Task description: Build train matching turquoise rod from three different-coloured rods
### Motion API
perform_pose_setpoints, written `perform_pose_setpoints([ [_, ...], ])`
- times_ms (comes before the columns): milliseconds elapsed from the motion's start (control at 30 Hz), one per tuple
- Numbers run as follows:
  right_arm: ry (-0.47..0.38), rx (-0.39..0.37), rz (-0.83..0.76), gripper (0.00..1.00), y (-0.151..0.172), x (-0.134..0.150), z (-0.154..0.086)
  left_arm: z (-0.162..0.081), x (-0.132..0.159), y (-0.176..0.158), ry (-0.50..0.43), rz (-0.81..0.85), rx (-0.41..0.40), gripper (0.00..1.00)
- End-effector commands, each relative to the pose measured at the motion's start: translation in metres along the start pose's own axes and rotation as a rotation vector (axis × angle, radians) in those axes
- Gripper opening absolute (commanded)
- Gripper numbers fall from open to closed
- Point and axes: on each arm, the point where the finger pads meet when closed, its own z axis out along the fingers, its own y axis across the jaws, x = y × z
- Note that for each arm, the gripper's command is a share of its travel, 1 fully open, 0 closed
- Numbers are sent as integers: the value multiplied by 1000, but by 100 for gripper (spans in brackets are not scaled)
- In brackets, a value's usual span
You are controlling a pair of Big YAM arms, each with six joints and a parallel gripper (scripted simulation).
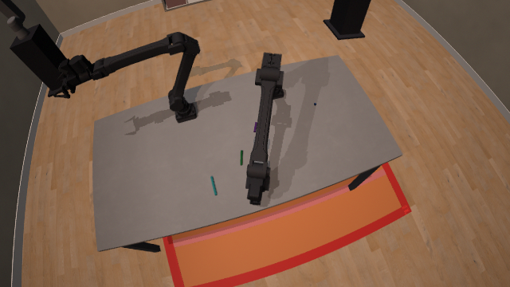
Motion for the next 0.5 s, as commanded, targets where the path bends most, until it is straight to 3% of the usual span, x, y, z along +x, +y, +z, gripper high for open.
perform_pose_setpoints([
  [0,-25,9,17,100,-3,-6,6,-64,-29,2,-109,12,7,23],
  [467,-25,9,17,100,-3,-6,6,-97,-26,2,-110,12,7,23],
])
